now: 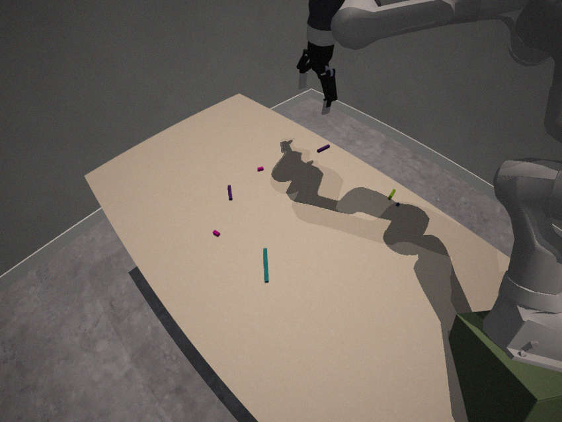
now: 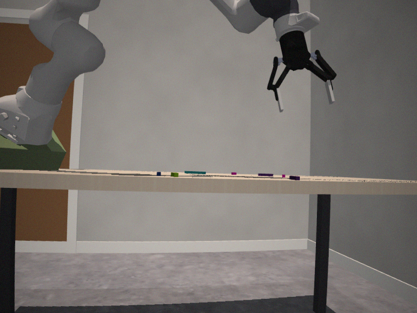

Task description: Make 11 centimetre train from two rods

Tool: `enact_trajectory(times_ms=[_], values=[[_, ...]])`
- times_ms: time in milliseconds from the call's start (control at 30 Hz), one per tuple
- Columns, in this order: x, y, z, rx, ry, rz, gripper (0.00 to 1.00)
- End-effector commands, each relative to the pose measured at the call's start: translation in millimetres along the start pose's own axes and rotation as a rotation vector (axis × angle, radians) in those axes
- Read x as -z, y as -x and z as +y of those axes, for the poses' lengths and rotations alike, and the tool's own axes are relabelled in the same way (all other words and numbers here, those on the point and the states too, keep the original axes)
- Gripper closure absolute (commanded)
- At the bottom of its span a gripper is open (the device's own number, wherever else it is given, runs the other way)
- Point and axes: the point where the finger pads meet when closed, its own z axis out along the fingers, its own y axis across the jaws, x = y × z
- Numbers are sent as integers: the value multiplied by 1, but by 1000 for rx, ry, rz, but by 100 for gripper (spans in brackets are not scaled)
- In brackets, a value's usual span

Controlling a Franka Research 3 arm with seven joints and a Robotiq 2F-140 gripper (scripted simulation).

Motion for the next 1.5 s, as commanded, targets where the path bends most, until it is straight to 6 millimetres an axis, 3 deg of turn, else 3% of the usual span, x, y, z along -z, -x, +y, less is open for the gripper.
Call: enact_trajectory(times_ms=[0,1467], values=[[1,5,-2,-167,-12,0,0],[-18,61,6,-836,17,4,0]])
